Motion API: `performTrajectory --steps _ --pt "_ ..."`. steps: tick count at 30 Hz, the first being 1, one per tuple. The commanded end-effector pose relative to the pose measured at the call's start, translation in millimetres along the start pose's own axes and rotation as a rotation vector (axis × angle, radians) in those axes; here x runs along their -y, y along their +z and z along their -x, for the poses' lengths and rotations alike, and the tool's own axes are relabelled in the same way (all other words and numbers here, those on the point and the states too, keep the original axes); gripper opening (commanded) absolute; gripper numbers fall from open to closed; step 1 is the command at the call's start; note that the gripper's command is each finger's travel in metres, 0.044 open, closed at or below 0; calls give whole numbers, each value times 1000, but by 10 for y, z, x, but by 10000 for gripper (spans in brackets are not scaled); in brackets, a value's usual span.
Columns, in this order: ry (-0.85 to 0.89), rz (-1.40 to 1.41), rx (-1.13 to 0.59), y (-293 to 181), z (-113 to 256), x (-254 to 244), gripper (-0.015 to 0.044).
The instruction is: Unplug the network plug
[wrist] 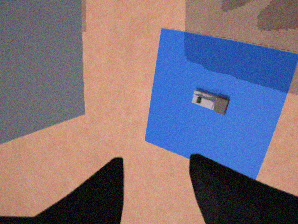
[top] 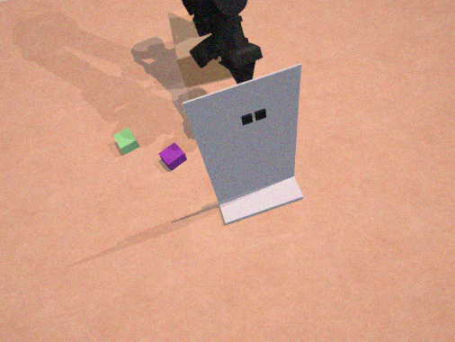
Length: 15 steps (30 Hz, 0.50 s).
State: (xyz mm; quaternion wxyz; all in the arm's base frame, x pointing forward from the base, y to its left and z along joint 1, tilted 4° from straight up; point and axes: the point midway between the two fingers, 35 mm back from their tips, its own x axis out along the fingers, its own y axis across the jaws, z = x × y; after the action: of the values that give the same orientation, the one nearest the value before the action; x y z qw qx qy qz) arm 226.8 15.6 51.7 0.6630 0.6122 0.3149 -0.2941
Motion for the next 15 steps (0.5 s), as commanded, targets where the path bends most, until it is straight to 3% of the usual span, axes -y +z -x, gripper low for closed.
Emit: performTrajectory --steps 1,15 --pt "3 -4 4 7 42 -17 156" --pt "1 -1 1 -4 257 -229 156"
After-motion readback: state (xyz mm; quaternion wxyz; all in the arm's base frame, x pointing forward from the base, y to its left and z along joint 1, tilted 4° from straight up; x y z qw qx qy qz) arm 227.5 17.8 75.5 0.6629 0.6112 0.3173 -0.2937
